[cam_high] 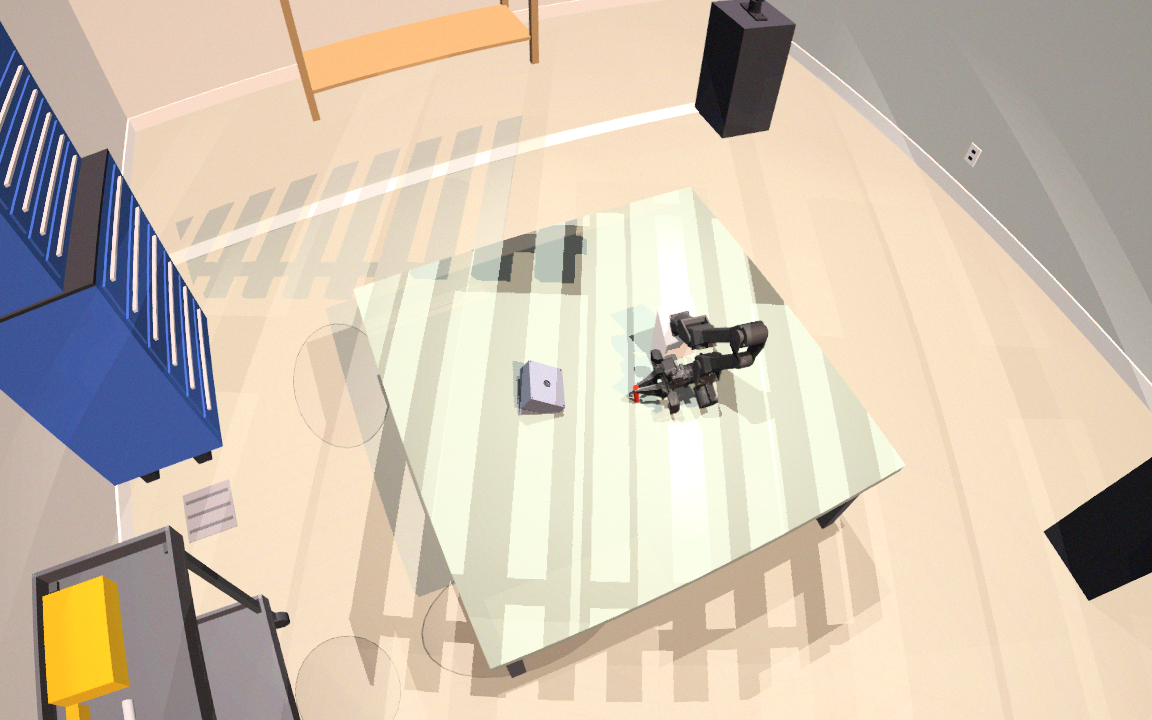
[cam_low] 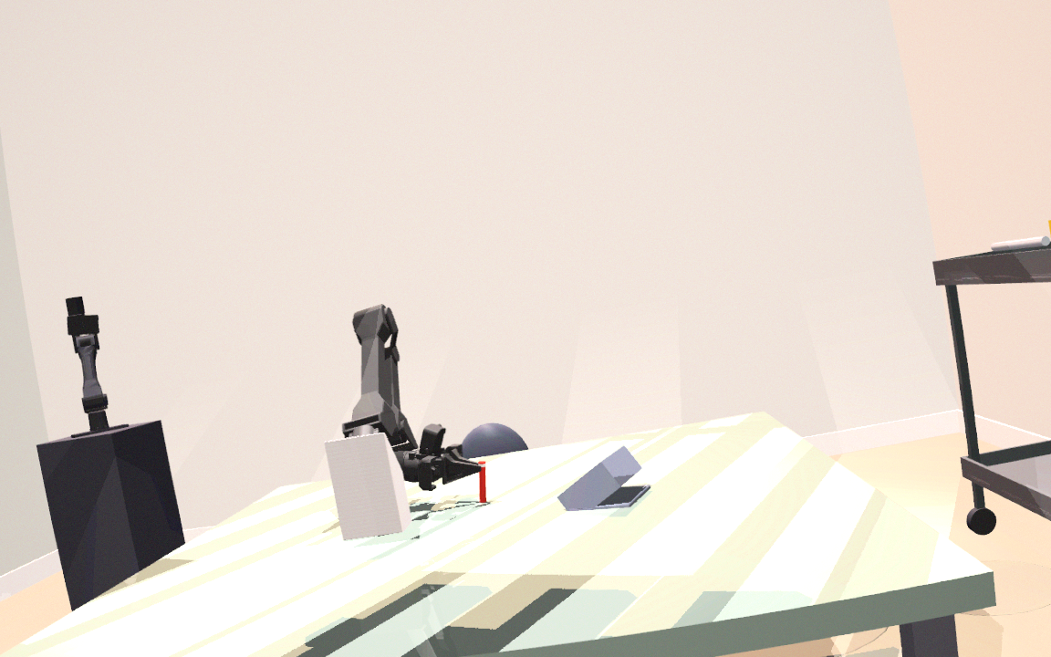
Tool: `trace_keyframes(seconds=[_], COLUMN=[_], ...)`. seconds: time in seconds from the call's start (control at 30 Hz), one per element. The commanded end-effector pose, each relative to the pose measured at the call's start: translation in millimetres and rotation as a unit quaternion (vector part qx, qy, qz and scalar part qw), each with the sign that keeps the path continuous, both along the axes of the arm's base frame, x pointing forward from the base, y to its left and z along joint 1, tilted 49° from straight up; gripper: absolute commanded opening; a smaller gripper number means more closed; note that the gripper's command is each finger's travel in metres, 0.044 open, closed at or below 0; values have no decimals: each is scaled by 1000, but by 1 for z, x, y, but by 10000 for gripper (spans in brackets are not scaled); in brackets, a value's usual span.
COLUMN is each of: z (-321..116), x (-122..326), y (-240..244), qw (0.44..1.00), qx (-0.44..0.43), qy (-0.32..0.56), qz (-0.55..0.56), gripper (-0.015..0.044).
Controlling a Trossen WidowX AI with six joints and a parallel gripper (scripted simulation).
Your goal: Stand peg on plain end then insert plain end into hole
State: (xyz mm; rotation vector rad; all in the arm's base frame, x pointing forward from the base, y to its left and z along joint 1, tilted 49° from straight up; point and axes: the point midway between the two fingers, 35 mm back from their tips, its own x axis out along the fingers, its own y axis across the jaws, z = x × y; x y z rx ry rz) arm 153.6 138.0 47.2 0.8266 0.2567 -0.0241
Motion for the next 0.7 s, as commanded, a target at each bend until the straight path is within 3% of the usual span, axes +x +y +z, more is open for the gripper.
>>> trace_keyframes(seconds=[0.0, 0.67], z=[-1, -8], x=[-2, -5], y=[2, -3], qw=[1000, 1000], qx=[0, -11], qy=[0, -9], qz=[0, -14], gripper=[49, 49])
